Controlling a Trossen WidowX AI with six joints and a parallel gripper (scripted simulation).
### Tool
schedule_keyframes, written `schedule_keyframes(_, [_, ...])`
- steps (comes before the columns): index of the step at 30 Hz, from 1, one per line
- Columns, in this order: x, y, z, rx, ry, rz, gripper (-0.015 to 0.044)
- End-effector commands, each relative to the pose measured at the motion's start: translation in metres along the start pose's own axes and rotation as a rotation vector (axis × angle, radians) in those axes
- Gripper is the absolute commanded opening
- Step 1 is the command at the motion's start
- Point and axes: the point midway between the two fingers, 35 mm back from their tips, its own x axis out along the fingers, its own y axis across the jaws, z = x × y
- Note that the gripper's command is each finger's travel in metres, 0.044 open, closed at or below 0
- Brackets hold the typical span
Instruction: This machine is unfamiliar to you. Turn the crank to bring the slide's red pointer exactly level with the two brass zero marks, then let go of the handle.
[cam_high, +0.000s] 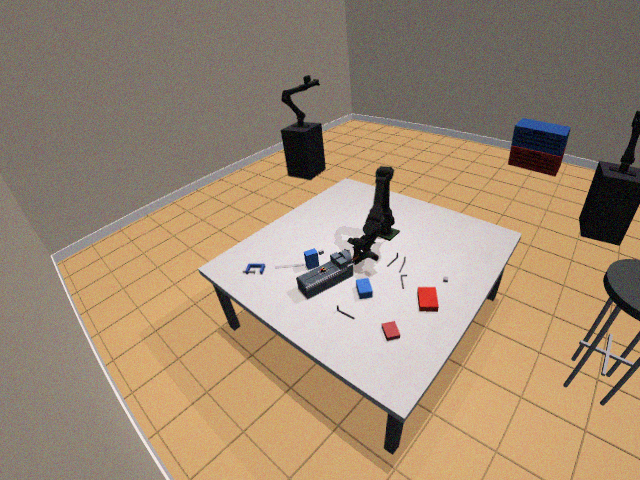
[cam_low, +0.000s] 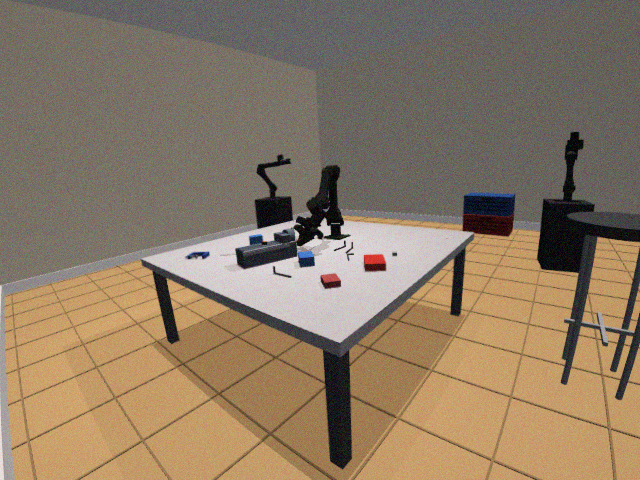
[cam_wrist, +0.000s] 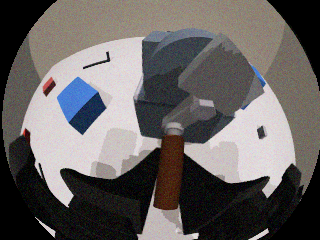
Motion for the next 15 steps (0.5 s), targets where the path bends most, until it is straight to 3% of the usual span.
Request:
schedule_keyframes(1, [0.0025, -0.0087, -0.0026, 0.005, 0.006, -0.022, 0.0000])
schedule_keyframes(15, [0.0025, -0.0122, -0.0026, 0.005, 0.006, -0.022, 0.0000])
